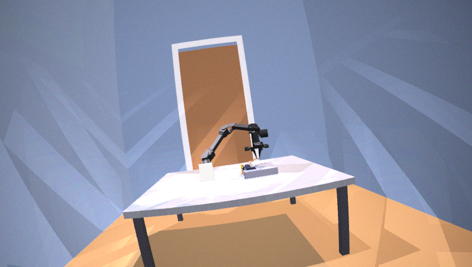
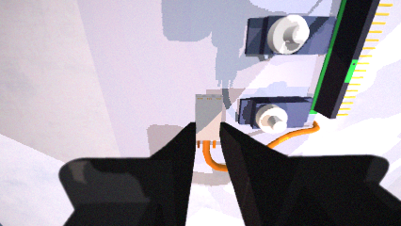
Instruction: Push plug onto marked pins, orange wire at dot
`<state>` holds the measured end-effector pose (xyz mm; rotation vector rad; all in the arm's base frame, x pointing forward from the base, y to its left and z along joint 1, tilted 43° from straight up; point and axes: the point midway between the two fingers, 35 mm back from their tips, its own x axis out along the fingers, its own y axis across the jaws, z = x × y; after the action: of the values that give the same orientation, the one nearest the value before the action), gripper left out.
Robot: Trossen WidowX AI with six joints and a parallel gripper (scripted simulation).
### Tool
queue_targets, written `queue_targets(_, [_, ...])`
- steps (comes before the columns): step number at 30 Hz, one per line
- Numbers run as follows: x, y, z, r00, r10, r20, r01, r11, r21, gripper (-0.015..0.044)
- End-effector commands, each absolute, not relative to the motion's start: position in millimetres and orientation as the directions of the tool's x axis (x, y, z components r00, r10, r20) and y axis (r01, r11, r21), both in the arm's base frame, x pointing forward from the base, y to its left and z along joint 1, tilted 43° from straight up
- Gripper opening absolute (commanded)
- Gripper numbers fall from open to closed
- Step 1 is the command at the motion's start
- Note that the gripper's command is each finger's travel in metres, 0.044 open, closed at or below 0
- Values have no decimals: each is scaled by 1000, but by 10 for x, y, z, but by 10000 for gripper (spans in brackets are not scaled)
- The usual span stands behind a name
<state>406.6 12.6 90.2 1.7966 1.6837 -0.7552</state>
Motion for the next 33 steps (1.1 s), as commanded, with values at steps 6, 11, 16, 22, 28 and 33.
queue_targets(6, [3917, 28, 937, 49, 678, -734, 994, 39, 102, 0])
queue_targets(11, [3750, -41, 923, 49, 675, -736, 971, 140, 193, 0])
queue_targets(16, [3576, -100, 906, 48, 673, -738, 930, 239, 279, 0])
queue_targets(22, [3361, -156, 880, 47, 671, -740, 858, 353, 375, 0])
queue_targets(28, [3140, -195, 848, 46, 670, -741, 762, 456, 460, 0])
queue_targets(33, [2951, -215, 818, 45, 670, -741, 665, 533, 523, 0])
